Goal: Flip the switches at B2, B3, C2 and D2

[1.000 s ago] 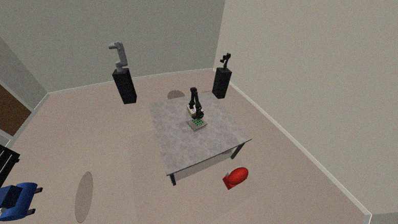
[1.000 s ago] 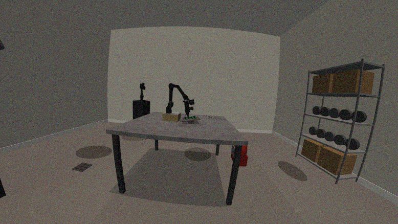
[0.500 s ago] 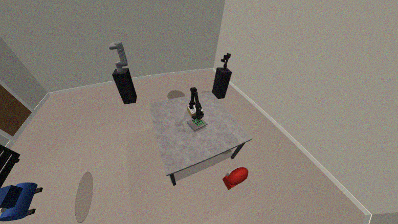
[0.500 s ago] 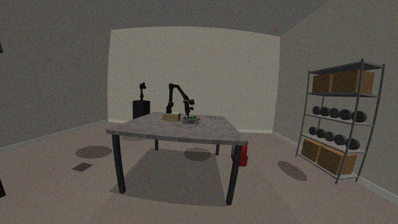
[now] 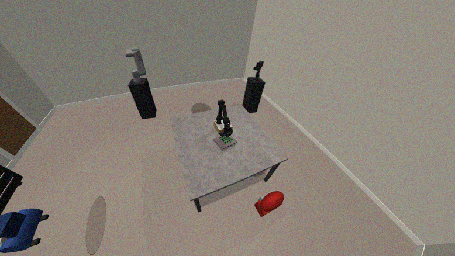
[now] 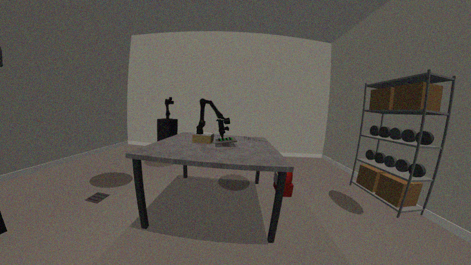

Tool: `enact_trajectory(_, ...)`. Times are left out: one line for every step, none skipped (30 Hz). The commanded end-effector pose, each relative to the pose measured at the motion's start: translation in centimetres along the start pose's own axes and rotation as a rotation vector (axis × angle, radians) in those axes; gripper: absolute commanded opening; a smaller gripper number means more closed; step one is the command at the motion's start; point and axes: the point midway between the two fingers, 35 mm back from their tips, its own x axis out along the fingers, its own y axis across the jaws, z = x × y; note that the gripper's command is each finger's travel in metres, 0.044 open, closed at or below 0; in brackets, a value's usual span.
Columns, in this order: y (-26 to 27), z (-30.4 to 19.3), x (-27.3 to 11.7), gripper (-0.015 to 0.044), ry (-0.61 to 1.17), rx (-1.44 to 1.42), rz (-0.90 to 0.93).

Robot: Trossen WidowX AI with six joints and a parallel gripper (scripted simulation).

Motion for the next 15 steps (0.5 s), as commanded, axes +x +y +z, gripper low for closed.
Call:
enact_trajectory(0.03,-0.15,0.2,0.0,0.006,0.003,0.001)
enact_trajectory(0.03,-0.15,0.22,0.0,0.006,0.003,0.001)
enact_trajectory(0.03,-0.15,0.23,0.0,0.006,0.003,0.001)
enact_trajectory(0.03,-0.15,0.24,0.0,0.006,0.003,0.001)
enact_trajectory(0.03,-0.15,0.26,0.0,0.006,0.003,0.001)
enact_trajectory(0.03,-0.15,0.27,0.0,0.006,0.003,0.001)
enact_trajectory(0.03,-0.15,0.28,0.0,0.006,0.003,0.001)
enact_trajectory(0.03,-0.15,0.3,0.0,0.006,0.003,0.001)
enact_trajectory(0.03,-0.15,0.31,0.0,0.006,0.003,0.001)
enact_trajectory(0.03,-0.15,0.32,0.0,0.006,0.003,0.001)
enact_trajectory(0.03,-0.15,0.34,0.0,0.006,0.003,0.001)
enact_trajectory(0.03,-0.15,0.35,0.0,0.006,0.003,0.001)
enact_trajectory(0.03,-0.15,0.36,0.0,0.006,0.003,0.001)
enact_trajectory(0.03,-0.16,0.38,0.0,0.006,0.003,0.001)
enact_trajectory(0.03,-0.16,0.39,0.0,0.006,0.003,0.001)
